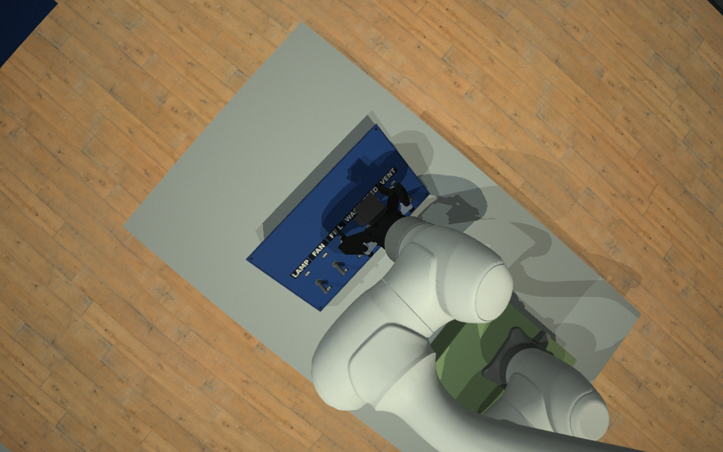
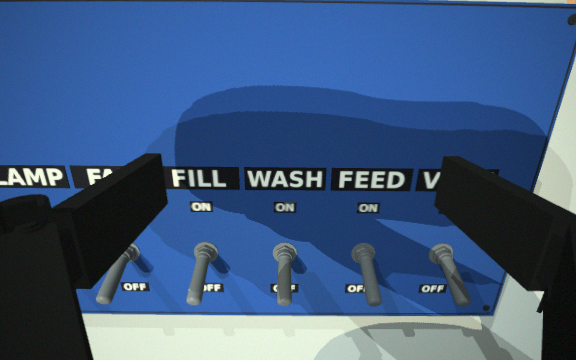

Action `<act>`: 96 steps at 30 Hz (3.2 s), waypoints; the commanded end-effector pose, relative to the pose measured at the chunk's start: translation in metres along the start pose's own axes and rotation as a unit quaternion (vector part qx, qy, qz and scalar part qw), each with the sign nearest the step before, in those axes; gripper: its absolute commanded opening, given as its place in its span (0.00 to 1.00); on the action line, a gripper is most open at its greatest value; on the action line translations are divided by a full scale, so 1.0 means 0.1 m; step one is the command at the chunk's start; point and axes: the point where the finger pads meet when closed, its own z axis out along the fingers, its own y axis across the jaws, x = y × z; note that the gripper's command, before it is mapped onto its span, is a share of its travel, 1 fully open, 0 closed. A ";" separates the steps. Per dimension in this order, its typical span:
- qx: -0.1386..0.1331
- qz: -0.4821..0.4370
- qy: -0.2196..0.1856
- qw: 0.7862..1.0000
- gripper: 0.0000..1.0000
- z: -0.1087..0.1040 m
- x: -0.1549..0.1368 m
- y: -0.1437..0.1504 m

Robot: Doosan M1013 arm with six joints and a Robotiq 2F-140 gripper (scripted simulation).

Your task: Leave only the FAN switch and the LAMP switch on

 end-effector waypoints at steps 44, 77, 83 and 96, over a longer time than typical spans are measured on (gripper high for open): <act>0.000 0.000 0.001 1.000 1.00 -0.01 0.01 0.05; 0.000 0.000 0.001 1.000 1.00 -0.01 0.01 0.72; 0.000 0.000 0.001 1.000 1.00 -0.01 0.01 0.72; 0.000 0.000 0.001 1.000 1.00 -0.01 0.01 0.72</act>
